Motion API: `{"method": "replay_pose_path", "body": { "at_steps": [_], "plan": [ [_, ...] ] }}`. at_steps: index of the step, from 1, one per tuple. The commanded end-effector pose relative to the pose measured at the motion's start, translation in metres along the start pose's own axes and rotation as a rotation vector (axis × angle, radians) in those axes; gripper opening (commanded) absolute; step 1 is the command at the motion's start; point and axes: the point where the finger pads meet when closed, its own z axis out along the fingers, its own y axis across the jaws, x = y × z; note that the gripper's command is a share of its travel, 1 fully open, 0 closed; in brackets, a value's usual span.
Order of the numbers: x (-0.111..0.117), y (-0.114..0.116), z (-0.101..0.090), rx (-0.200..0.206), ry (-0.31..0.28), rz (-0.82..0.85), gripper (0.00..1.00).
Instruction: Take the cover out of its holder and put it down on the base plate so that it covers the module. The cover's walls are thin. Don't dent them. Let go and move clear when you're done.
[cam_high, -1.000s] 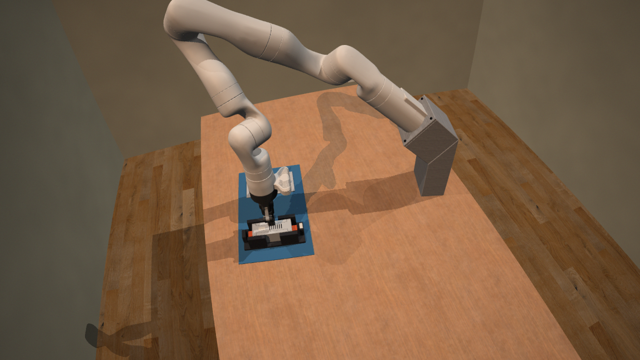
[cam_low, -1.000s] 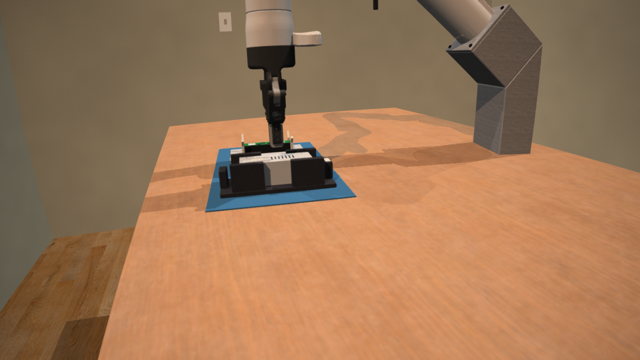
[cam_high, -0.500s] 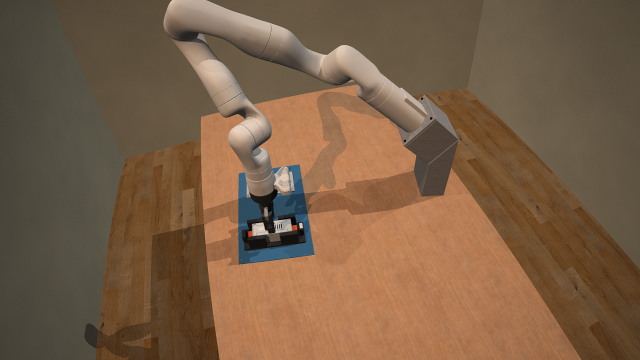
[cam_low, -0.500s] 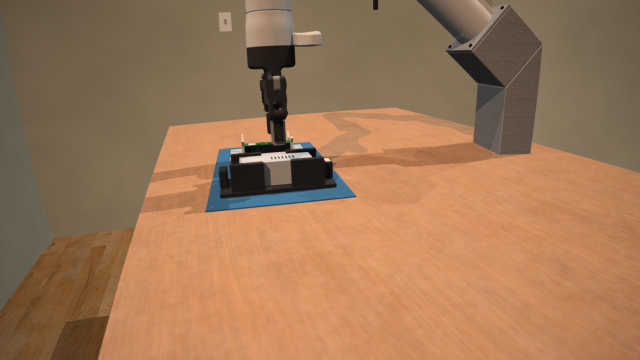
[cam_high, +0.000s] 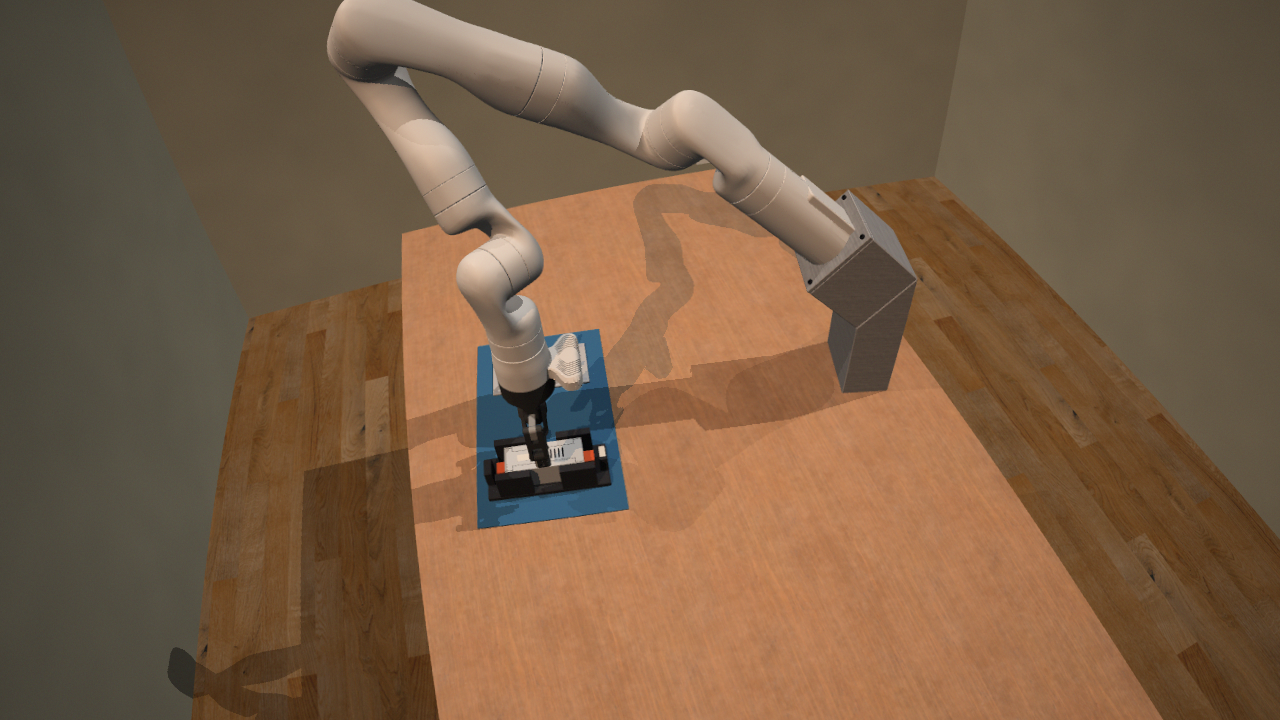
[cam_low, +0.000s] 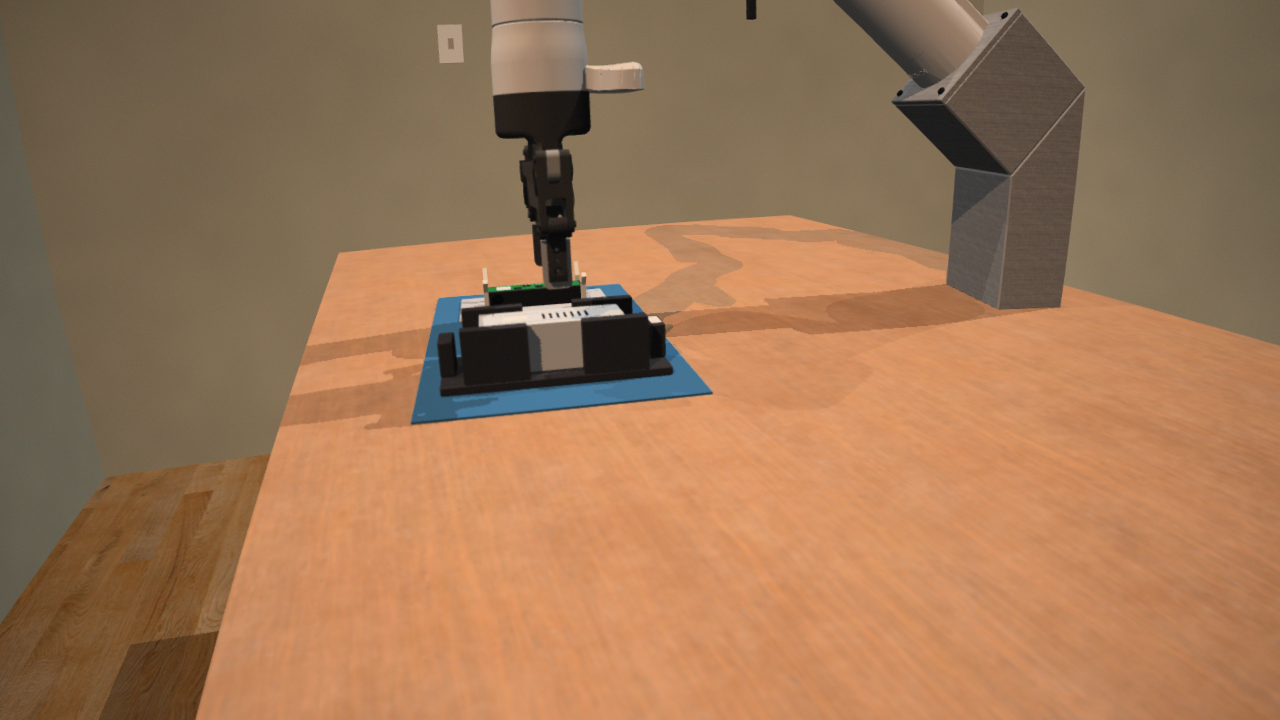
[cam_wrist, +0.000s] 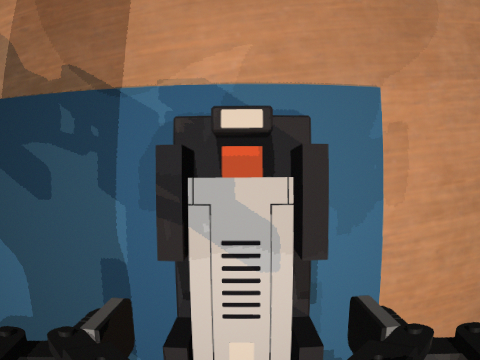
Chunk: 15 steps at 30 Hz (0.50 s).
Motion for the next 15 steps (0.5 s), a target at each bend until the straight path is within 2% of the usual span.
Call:
{"method": "replay_pose_path", "body": {
  "at_steps": [1,11,15],
  "plan": [
    [0.0,0.0,0.0,-0.001,-0.001,0.0,1.0],
    [-0.004,0.001,0.05,-0.005,-0.007,0.004,1.0],
    [-0.004,0.001,0.05,-0.005,-0.007,0.004,1.0]
  ]
}}
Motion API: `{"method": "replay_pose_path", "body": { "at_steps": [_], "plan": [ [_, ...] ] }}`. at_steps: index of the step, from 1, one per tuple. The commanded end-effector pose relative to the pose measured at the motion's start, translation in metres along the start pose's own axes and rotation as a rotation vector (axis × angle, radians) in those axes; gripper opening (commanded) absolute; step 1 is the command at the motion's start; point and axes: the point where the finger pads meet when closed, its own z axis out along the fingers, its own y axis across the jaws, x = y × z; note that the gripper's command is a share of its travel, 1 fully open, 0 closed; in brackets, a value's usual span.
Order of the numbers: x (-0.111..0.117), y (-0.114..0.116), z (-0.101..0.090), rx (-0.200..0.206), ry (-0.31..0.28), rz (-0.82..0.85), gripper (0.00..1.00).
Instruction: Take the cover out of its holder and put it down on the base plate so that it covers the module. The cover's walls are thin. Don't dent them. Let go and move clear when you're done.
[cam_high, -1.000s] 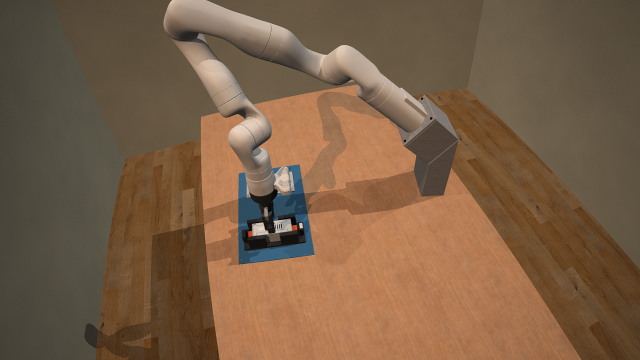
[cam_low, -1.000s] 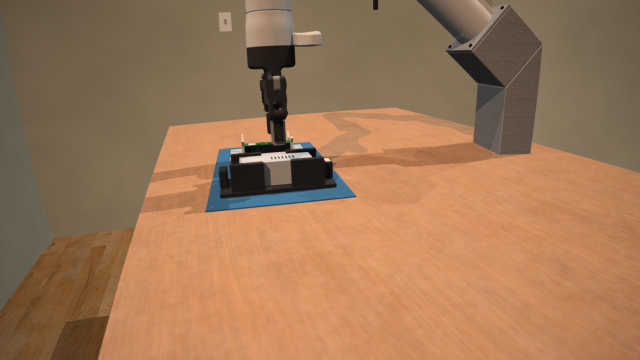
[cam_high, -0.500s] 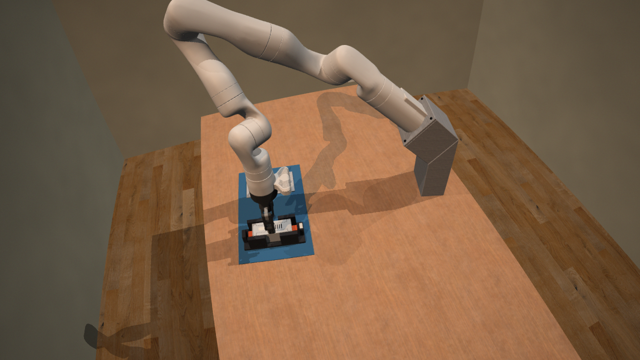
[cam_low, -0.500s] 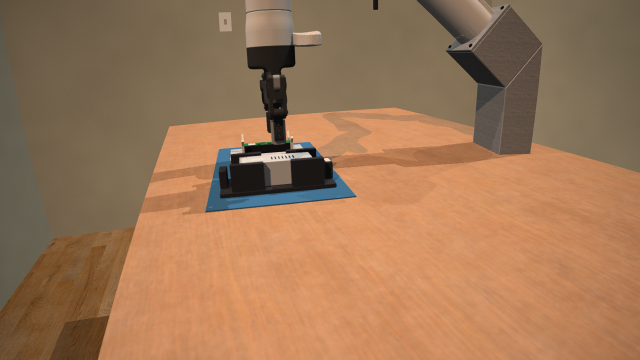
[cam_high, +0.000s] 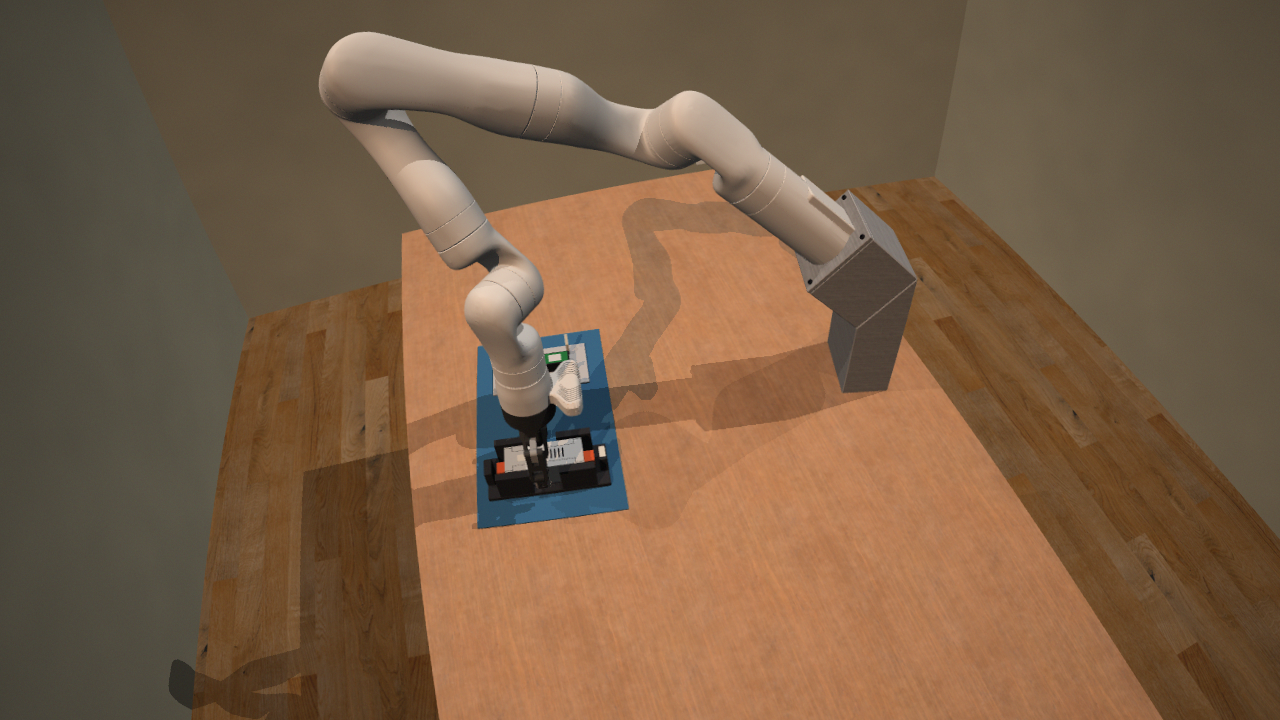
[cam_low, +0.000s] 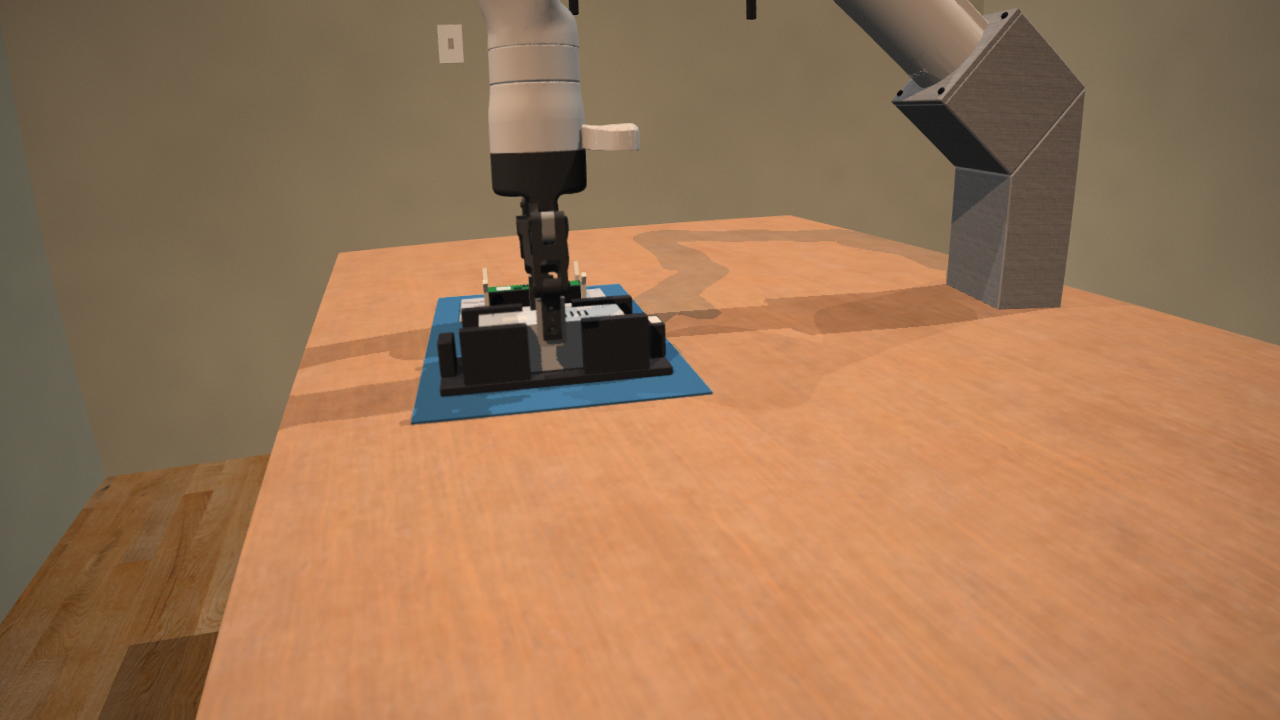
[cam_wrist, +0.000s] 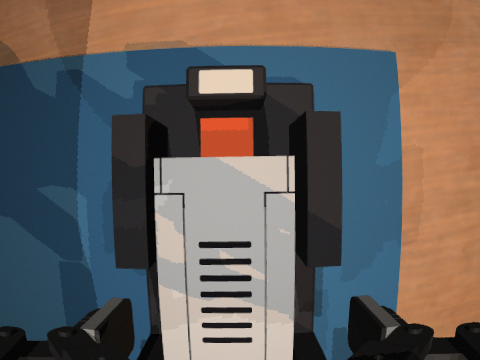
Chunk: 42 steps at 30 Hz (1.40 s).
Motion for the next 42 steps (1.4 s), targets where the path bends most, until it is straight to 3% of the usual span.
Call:
{"method": "replay_pose_path", "body": {
  "at_steps": [1,13,42],
  "plan": [
    [0.004,-0.004,0.005,0.012,0.008,-0.003,1.0],
    [0.004,-0.005,0.015,0.012,0.008,-0.003,1.0],
    [0.004,-0.004,0.013,0.012,0.008,-0.003,1.0]
  ]
}}
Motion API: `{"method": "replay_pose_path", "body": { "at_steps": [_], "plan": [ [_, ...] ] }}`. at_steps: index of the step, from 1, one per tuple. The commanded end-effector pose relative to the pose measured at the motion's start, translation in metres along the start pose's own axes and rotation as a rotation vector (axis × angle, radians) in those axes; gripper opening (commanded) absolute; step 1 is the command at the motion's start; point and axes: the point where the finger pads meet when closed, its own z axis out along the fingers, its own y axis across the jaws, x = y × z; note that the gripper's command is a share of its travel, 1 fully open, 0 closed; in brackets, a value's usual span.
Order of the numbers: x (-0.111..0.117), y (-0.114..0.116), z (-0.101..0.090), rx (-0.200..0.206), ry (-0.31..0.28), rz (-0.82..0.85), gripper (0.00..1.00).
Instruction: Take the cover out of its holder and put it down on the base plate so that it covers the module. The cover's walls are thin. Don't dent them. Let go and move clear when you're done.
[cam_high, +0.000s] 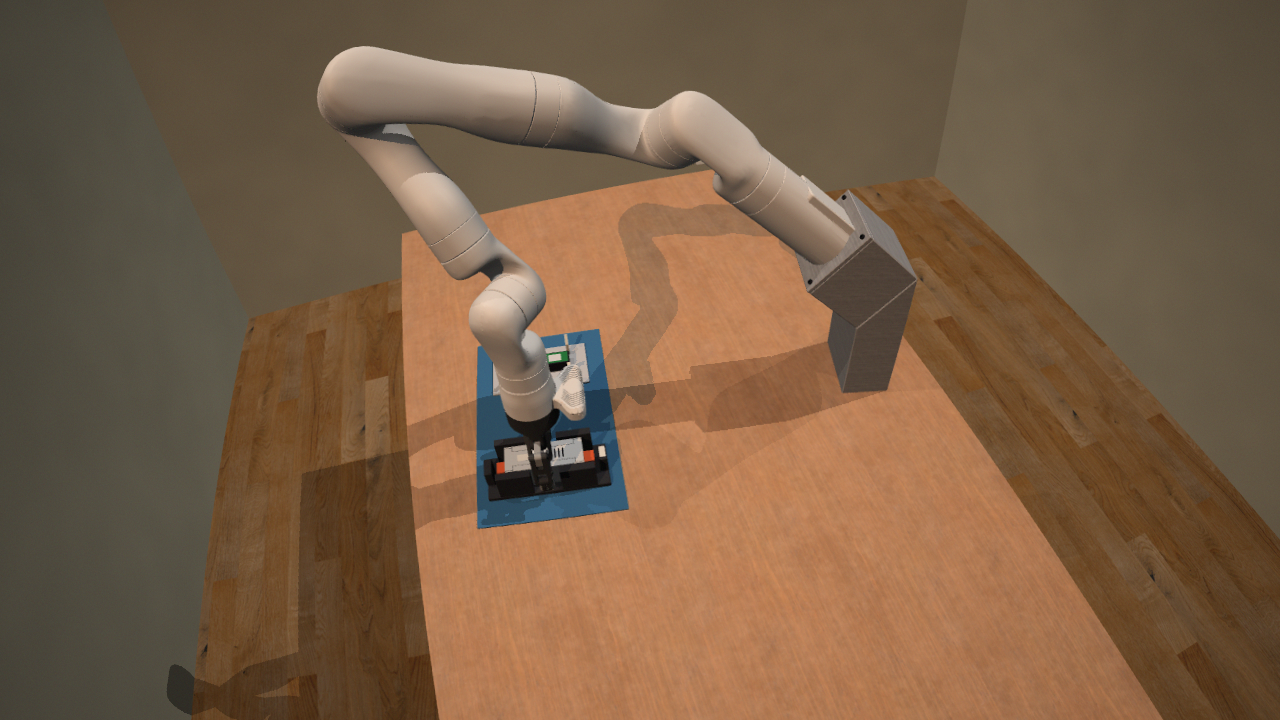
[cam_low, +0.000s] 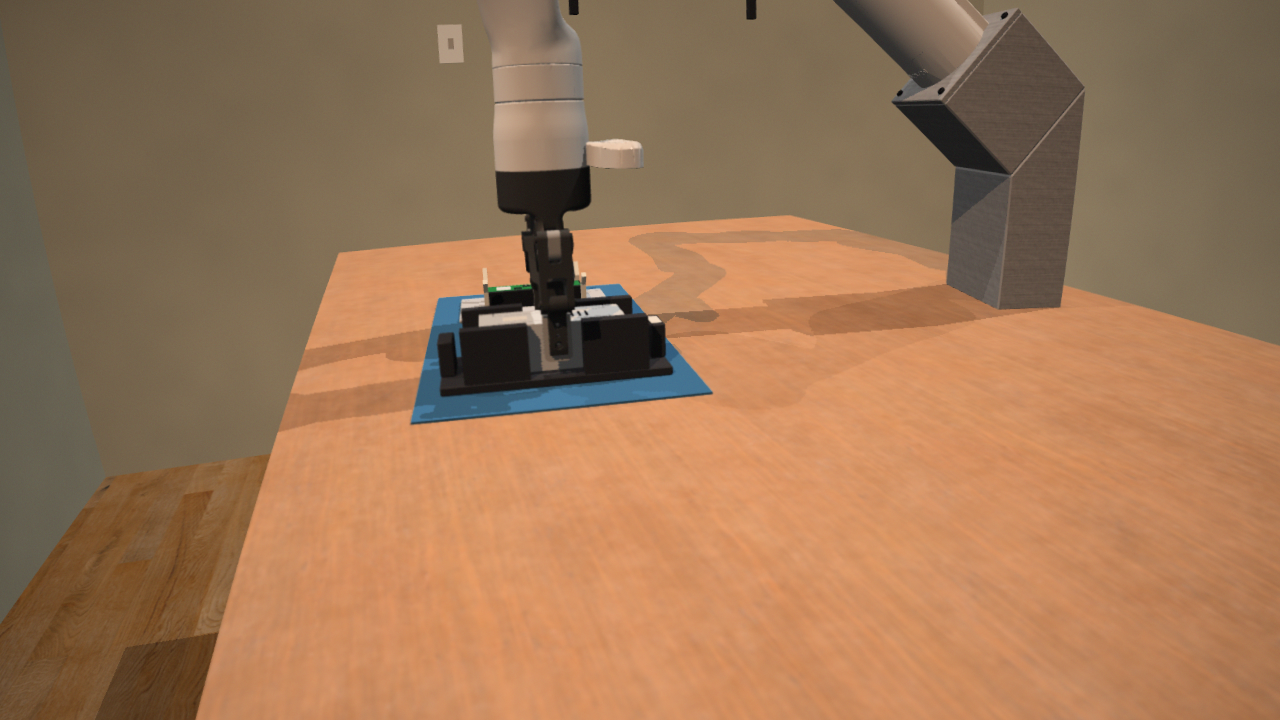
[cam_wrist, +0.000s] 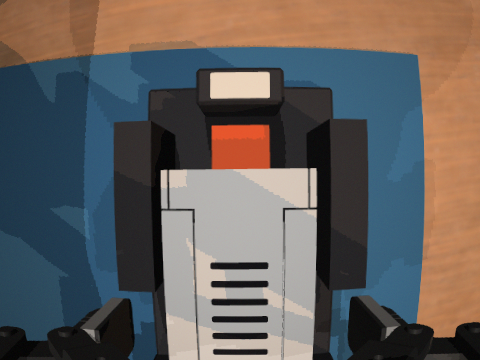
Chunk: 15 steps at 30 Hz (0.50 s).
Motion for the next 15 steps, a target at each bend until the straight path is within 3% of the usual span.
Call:
{"method": "replay_pose_path", "body": {
  "at_steps": [1,12,13,15],
  "plan": [
    [-0.0005,0.0007,-0.0009,-0.002,-0.001,0.0,1.0],
    [-0.0007,0.0008,-0.0013,-0.002,-0.001,0.0,1.0],
    [-0.0006,0.0008,-0.0013,-0.002,-0.001,0.0,0.7],
    [-0.0006,0.0008,-0.0013,-0.002,-0.001,0.0,0.7]
  ]
}}
